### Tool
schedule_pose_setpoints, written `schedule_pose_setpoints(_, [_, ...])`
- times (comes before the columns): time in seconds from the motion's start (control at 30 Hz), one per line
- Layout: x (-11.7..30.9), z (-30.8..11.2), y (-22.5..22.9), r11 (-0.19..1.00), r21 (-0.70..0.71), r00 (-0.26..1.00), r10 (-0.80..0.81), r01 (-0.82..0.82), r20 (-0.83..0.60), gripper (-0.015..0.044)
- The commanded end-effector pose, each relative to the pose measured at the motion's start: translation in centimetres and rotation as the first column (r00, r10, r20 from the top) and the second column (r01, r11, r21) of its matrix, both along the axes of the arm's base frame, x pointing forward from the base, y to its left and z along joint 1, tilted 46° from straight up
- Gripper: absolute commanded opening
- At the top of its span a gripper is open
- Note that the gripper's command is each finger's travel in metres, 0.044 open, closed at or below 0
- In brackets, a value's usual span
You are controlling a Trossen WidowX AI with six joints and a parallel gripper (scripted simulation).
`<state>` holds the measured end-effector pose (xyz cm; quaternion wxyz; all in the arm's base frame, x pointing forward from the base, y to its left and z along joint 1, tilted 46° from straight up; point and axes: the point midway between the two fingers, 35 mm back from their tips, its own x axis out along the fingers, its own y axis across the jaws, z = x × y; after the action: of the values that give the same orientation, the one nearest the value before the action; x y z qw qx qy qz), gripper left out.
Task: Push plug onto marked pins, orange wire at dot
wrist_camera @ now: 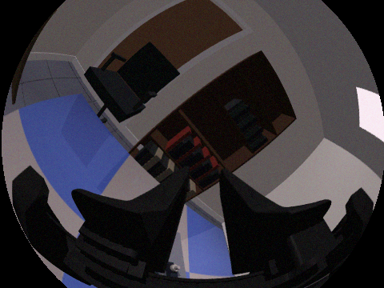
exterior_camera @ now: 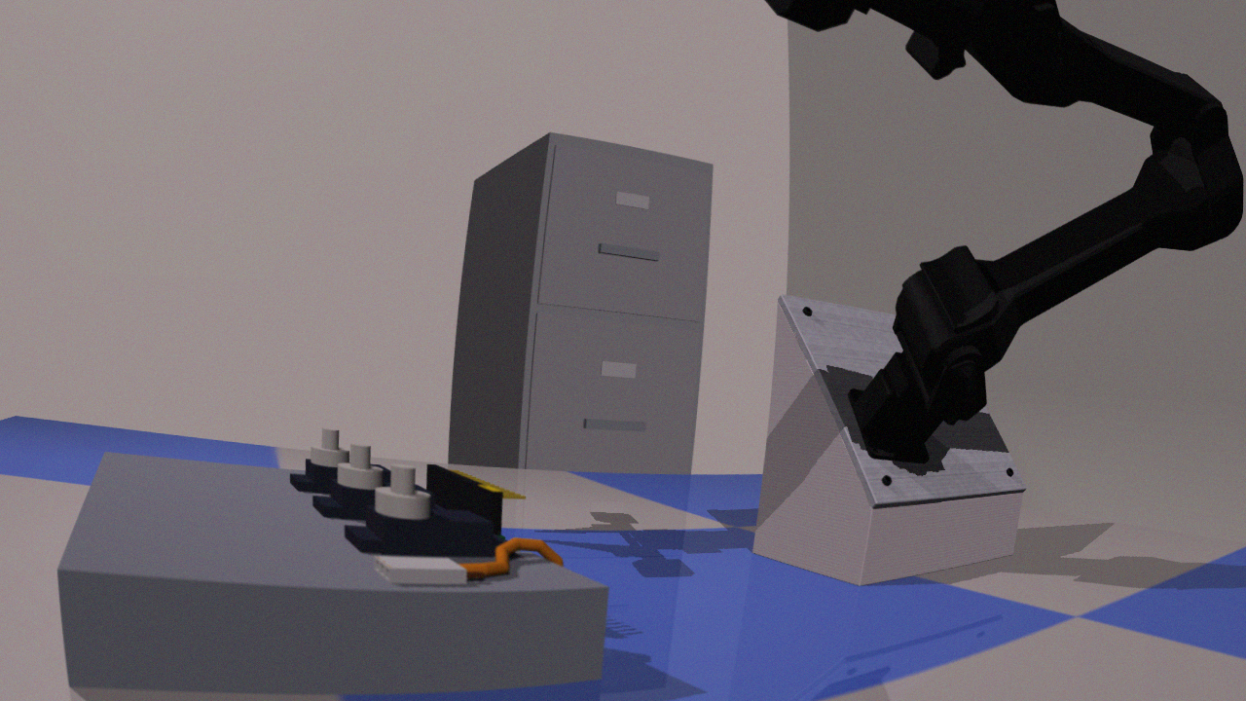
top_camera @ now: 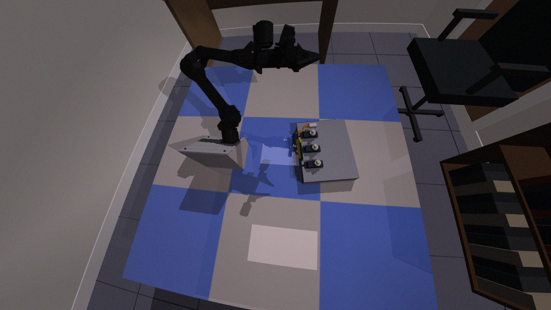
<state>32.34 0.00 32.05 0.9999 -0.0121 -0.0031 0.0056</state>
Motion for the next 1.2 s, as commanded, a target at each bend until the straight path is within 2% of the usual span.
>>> schedule_pose_setpoints(0.0, [1.2,-1.3,0.9,0.999,-0.001,0.995,0.051,-0.051,-0.085,0.0115])
schedule_pose_setpoints(0.27, [3.6,-5.3,3.0,0.983,0.015,0.931,0.178,-0.183,-0.32,0.0115])
schedule_pose_setpoints(0.53, [5.0,-9.3,5.1,0.95,0.089,0.798,0.301,-0.3,-0.523,0.0115])
schedule_pose_setpoints(0.87, [5.3,-13.8,7.7,0.885,0.251,0.556,0.445,-0.392,-0.702,0.0115])
schedule_pose_setpoints(1.17, [4.7,-17.2,9.9,0.807,0.437,0.296,0.563,-0.396,-0.772,0.0115])
